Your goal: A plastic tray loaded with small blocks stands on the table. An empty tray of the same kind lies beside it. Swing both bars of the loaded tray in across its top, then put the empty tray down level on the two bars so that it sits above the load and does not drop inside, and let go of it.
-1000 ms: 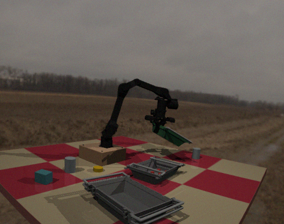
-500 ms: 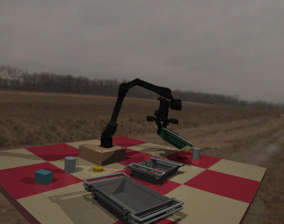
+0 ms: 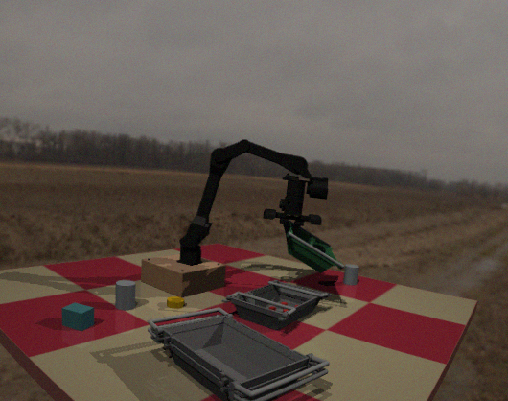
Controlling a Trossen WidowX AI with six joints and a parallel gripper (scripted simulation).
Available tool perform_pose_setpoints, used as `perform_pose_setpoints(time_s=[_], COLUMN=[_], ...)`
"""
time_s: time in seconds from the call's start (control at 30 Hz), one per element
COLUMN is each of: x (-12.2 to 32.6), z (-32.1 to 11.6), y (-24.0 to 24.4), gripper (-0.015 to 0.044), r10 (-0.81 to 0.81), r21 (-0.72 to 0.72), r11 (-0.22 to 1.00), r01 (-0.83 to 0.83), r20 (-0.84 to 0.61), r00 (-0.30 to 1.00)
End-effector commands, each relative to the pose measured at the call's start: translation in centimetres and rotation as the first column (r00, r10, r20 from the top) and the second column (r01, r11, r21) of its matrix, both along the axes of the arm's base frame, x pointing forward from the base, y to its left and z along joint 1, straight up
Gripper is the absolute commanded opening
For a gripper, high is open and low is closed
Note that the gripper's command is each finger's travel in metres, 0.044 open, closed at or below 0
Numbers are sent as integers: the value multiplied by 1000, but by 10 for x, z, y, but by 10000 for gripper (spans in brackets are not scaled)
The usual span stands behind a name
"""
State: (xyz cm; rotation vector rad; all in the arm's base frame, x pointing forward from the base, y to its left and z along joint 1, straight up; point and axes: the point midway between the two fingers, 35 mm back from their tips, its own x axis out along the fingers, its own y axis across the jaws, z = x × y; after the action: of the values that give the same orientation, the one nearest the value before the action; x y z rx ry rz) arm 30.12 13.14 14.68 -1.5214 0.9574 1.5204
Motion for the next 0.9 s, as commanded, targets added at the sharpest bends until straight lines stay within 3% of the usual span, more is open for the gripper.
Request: perform_pose_setpoints(time_s=[0.0,0.87], x=[8,29], z=[5,5], y=[-15,-116], gripper=[0,0], r10=[-46,-345], r21=[8,6], r11=[999,939], r01=[46,345], r20=[19,18], r00=[999,939])
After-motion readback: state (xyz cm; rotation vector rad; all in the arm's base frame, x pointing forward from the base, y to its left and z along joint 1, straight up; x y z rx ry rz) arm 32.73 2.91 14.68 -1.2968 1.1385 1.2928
